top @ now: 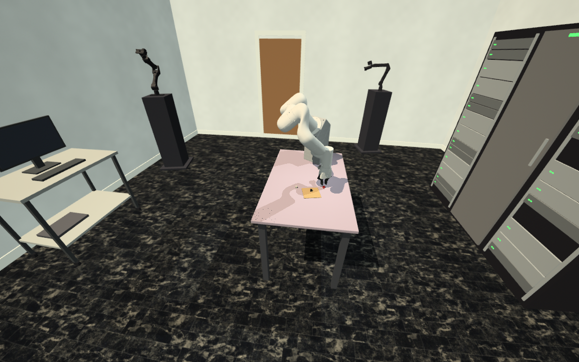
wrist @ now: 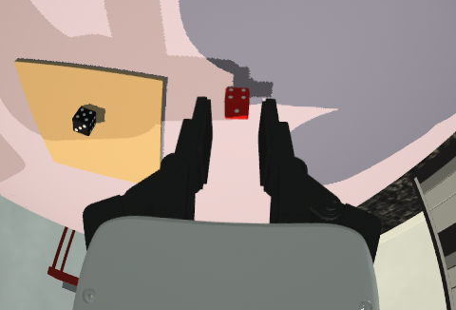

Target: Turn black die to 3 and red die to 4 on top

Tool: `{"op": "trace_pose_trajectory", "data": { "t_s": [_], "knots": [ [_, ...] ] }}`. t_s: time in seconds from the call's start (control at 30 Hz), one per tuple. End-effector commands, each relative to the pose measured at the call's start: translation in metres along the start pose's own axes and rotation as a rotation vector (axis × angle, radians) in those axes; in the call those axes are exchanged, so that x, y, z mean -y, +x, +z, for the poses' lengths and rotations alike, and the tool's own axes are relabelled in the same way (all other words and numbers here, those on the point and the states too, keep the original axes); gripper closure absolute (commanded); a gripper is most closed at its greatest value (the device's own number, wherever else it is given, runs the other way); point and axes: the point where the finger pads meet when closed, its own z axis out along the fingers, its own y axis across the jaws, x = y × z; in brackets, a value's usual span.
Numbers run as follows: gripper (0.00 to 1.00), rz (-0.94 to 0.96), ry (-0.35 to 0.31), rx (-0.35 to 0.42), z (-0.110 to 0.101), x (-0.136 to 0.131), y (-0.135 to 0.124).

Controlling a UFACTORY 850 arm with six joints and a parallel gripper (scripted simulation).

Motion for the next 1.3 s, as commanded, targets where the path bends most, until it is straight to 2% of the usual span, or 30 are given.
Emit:
{"op": "trace_pose_trajectory", "data": {
  "t_s": [0.0, 1.27],
  "knots": [
    [0.69, 0.000, 0.000, 0.001, 0.0031, -0.0002, -0.0004],
    [0.69, 0.000, 0.000, 0.001, 0.0086, -0.0003, -0.0003]
  ]
}}
